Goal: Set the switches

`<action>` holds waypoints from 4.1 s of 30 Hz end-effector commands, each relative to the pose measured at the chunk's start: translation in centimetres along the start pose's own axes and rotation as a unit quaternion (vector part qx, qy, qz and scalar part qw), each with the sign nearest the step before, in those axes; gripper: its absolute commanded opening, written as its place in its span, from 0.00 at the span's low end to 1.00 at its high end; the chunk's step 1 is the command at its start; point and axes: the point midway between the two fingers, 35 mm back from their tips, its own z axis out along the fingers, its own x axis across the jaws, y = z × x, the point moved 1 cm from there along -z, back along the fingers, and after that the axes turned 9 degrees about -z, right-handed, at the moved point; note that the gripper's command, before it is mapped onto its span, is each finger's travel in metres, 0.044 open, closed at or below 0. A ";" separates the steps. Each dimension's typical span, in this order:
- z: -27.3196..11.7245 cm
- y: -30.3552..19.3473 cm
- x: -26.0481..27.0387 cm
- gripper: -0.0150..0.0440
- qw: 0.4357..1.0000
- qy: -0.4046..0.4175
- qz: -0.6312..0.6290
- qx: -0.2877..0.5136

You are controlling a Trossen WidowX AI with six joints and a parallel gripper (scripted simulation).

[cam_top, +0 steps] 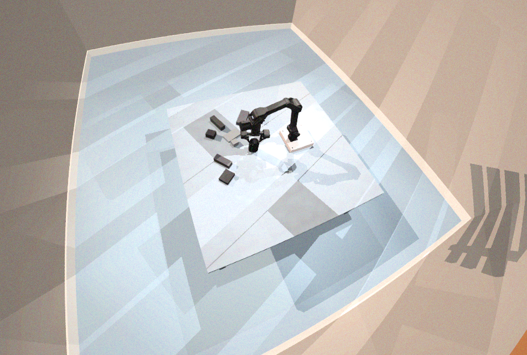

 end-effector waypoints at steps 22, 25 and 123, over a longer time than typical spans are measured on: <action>0.3 2.4 -0.5 0.83 1.000 -0.004 0.002 -0.007; 0.3 2.7 -0.5 0.83 1.000 -0.004 0.002 -0.007; 2.0 10.3 -1.7 0.83 1.000 -0.005 0.001 -0.011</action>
